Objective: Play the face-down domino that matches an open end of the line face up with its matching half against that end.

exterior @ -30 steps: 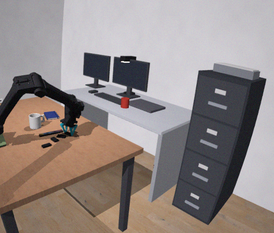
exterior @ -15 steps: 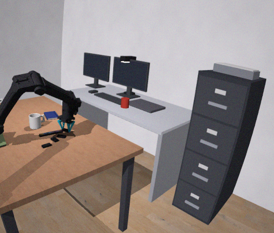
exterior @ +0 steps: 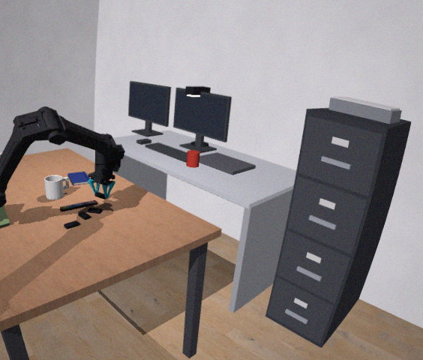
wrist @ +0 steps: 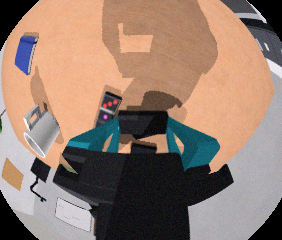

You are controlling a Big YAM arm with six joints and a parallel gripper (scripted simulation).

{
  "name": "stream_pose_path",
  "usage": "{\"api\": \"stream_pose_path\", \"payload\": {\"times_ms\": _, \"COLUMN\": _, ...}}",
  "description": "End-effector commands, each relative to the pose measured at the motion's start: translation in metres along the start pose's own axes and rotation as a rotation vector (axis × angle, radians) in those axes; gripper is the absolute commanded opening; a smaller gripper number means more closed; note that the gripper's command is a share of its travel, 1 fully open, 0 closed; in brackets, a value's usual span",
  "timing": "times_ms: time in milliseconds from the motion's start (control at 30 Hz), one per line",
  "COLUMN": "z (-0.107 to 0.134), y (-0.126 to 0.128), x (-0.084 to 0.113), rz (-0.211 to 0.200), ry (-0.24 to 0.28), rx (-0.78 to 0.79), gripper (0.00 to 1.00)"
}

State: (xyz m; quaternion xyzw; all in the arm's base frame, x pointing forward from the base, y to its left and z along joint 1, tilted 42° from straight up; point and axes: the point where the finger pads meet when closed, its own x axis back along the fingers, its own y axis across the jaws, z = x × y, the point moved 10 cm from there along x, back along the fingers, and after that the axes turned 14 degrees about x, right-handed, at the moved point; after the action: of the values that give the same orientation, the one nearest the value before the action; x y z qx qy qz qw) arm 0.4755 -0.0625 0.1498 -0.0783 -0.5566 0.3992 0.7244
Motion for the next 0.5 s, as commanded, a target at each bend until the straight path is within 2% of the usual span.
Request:
{"api": "stream_pose_path", "payload": {"times_ms": 0, "z": -0.003, "y": -0.006, "x": 0.019, "rz": 0.014, "ry": -0.023, "rx": -0.015, "gripper": 0.52}}
{"api": "stream_pose_path", "payload": {"times_ms": 233, "z": -0.009, "y": -0.019, "x": 0.063, "rz": 0.044, "ry": -0.071, "rx": -0.054, "gripper": 0.52}}
{"api": "stream_pose_path", "payload": {"times_ms": 467, "z": -0.009, "y": -0.019, "x": 0.063, "rz": 0.044, "ry": -0.071, "rx": -0.054, "gripper": 0.52}}
